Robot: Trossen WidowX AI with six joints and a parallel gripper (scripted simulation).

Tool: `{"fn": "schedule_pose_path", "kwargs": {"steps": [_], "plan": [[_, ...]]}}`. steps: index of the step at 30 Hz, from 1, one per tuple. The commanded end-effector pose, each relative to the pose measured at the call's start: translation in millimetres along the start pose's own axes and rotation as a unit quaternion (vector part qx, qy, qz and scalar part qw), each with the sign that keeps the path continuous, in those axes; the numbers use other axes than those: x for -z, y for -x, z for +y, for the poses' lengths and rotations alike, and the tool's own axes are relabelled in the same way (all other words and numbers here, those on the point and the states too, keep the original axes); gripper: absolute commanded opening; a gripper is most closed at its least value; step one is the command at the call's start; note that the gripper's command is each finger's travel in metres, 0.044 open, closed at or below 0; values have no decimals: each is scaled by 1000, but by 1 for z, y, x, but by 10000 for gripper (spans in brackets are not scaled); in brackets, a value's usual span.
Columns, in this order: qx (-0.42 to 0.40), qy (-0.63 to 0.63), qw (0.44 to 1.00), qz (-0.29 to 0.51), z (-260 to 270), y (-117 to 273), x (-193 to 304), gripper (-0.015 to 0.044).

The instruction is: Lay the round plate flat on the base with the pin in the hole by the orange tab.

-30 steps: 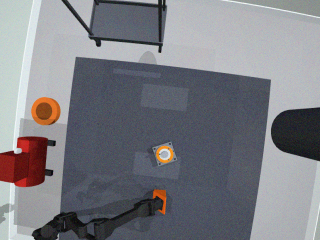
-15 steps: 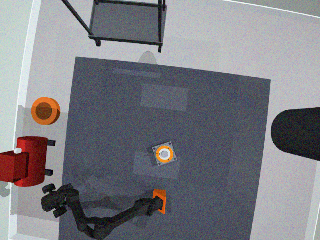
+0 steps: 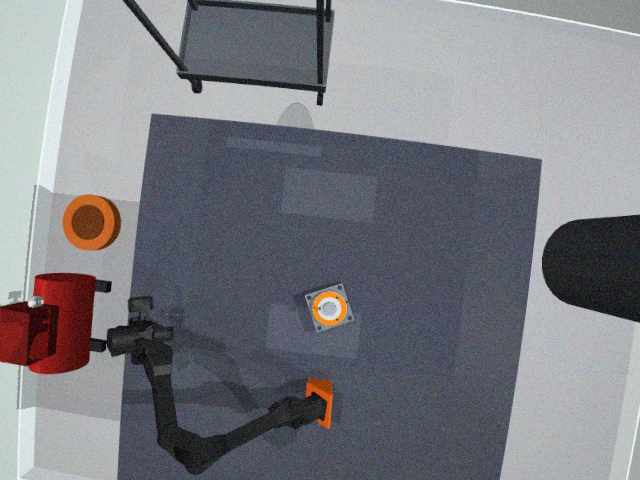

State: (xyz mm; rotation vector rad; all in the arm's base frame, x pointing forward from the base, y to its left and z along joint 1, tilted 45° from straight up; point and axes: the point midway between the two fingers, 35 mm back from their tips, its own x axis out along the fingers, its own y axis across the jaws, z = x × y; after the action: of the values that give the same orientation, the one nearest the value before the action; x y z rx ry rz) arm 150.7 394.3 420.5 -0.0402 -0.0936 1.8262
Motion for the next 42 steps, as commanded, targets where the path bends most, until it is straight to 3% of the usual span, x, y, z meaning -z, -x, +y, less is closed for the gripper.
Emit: {"fn": "schedule_pose_path", "kwargs": {"steps": [1,7,18,25,31,37,42], "plan": [[63,-30,997,44,-40,28,31,0],[178,-115,969,124,-104,100,95,0],[295,-291,881,228,-135,224,208,0],[338,-429,793,269,-110,304,276,0],[346,-599,670,270,-44,378,330,0],[327,-695,593,241,6,406,345,0],[326,-699,589,240,8,406,345,0]]}}
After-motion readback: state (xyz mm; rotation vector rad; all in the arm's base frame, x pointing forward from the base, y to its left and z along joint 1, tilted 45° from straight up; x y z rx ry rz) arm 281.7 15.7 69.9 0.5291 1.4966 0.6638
